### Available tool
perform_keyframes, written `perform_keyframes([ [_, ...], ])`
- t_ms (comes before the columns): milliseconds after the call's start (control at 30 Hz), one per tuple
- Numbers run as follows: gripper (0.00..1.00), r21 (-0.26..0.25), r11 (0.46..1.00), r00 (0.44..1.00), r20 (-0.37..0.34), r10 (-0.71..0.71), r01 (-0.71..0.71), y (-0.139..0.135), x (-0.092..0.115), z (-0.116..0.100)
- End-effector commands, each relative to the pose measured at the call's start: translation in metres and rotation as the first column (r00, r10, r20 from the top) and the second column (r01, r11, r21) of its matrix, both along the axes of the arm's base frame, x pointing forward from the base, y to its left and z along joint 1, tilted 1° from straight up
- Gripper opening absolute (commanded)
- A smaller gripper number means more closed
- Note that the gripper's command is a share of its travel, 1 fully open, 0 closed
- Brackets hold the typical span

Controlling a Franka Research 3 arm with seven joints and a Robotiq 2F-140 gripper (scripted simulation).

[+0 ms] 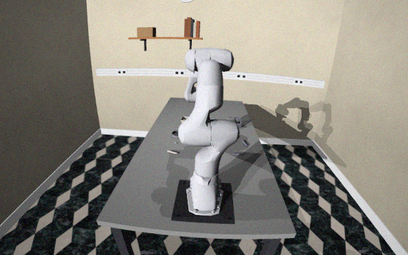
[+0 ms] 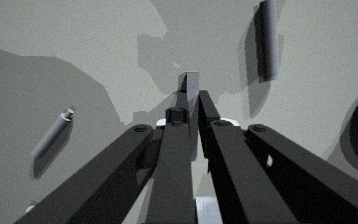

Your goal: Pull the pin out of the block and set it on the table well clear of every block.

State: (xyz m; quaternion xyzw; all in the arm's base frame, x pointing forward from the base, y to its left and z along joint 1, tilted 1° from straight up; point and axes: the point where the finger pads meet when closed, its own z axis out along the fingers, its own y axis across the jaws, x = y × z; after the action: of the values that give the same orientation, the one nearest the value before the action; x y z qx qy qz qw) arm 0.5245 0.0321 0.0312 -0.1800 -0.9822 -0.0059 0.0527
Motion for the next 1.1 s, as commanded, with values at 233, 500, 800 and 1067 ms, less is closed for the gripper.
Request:
perform_keyframes([
  [233, 0.21, 0.003, 1.000, 1.000, 0.002, 0.005, -0.005, 0.000, 0.000, 0.000],
  [500, 0.30, 0.003, 1.000, 1.000, 0.002, 0.005, -0.005, 0.000, 0.000, 0.000],
  [800, 0.30, 0.003, 1.000, 1.000, 0.002, 0.005, -0.005, 0.001, 0.000, 0.001],
  [1067, 0.30, 0.007, 1.000, 1.000, 0.001, 0.005, -0.005, 0.002, 0.000, 0.015],
])
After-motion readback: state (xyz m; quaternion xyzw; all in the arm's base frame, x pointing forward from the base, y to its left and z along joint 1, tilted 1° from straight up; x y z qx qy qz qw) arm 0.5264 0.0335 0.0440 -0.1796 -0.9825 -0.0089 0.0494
